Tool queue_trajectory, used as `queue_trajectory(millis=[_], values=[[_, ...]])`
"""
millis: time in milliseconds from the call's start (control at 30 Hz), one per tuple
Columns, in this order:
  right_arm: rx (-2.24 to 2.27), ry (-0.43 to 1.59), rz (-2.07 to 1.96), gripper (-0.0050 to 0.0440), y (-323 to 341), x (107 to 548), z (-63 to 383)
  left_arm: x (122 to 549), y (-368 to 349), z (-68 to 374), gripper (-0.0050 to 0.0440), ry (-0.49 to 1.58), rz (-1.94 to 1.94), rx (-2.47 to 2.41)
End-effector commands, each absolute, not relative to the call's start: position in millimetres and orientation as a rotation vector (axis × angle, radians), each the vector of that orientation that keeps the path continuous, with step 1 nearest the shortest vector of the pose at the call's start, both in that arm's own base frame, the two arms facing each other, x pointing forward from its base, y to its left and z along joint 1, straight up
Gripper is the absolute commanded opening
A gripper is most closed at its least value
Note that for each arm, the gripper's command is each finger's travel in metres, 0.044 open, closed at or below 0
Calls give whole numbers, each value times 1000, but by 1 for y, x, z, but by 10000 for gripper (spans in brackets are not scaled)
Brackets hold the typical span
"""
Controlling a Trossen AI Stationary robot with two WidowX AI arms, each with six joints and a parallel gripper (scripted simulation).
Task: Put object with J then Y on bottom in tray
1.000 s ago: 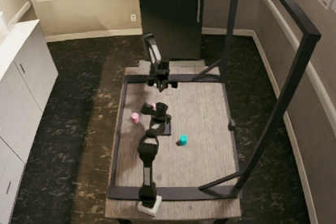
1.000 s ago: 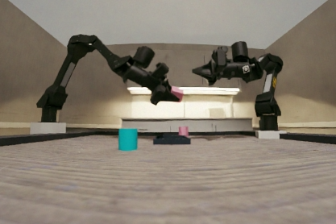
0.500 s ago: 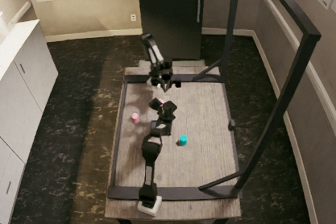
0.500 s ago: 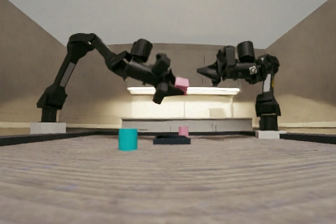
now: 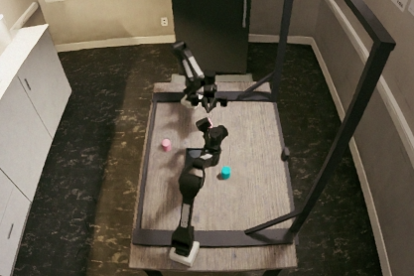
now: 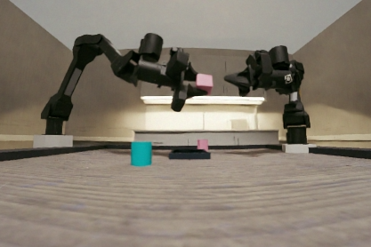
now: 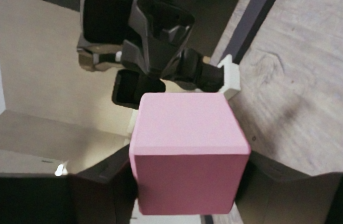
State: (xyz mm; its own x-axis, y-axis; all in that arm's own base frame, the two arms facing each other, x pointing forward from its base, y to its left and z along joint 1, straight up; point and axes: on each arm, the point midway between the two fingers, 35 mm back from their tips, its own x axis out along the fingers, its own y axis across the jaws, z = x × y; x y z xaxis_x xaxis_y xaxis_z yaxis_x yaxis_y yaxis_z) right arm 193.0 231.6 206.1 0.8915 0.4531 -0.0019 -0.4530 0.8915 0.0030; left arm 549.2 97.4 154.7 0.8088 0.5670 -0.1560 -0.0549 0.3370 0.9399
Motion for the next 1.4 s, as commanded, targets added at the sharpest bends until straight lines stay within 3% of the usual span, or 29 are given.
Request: queue_trajectory(millis=[0, 400, 1367], values=[[-1, 0, 478, -50, 234, 187, 204, 555, 90, 175, 171, 470, 461, 1224], [-2, -1, 517, -50, 241, 166, 196, 563, 59, 189, 171, 449, 492, 1439], [14, -7, 521, -50, 242, 165, 201, 561, 58, 194, 171, 444, 498, 1451]])
